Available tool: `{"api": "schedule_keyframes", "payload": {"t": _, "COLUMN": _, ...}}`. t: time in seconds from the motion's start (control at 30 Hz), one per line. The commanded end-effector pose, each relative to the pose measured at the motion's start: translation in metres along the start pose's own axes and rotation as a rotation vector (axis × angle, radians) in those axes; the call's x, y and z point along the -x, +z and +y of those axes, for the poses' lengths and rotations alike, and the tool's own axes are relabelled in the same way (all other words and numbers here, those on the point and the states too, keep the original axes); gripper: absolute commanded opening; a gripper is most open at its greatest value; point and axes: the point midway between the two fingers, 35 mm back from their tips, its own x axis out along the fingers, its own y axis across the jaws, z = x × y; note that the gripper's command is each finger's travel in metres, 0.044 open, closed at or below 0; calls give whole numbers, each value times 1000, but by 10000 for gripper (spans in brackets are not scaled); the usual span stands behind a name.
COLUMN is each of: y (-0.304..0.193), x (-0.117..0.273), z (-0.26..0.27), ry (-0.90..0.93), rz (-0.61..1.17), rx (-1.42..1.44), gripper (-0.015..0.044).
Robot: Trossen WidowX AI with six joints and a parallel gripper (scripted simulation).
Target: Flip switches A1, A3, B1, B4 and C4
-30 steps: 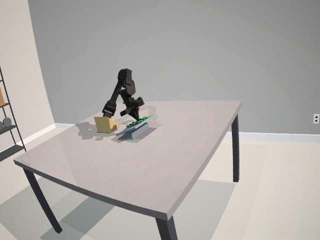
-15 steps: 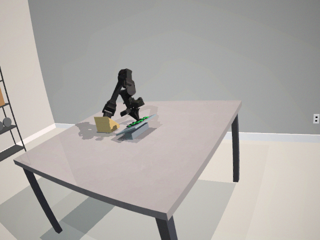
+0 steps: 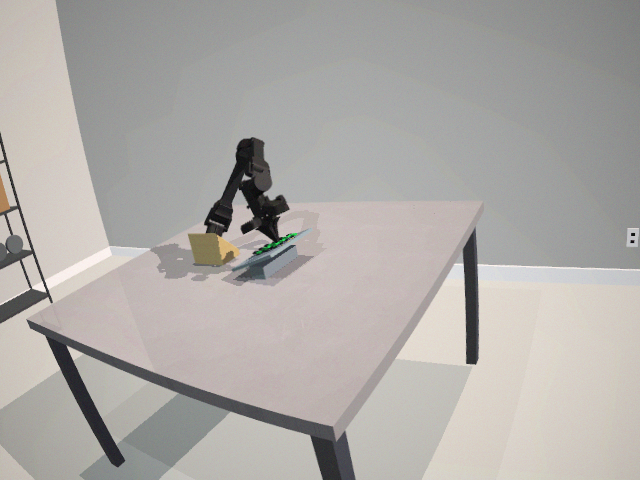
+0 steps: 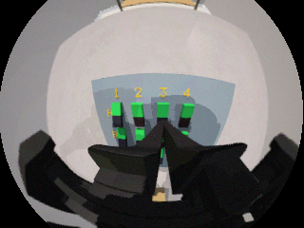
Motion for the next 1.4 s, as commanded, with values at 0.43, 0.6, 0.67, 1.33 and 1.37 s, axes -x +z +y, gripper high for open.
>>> {"api": "schedule_keyframes", "payload": {"t": 0.43, "y": -12, "x": 66, "z": 27, "ry": 2, "rz": 26, "rx": -6, "gripper": 0}}
{"api": "schedule_keyframes", "payload": {"t": 0.6, "y": -37, "x": 65, "z": 61, "ry": 4, "rz": 27, "rx": -7, "gripper": 0}}
{"api": "schedule_keyframes", "payload": {"t": 0.67, "y": -37, "x": 65, "z": 61, "ry": 4, "rz": 27, "rx": -7, "gripper": 0}}
{"api": "schedule_keyframes", "payload": {"t": 1.33, "y": -39, "x": 17, "z": 62, "ry": 6, "rz": 0, "rx": -7, "gripper": 0}}
{"api": "schedule_keyframes", "payload": {"t": 1.37, "y": -39, "x": 15, "z": 62, "ry": 6, "rz": 0, "rx": -7, "gripper": 0}}
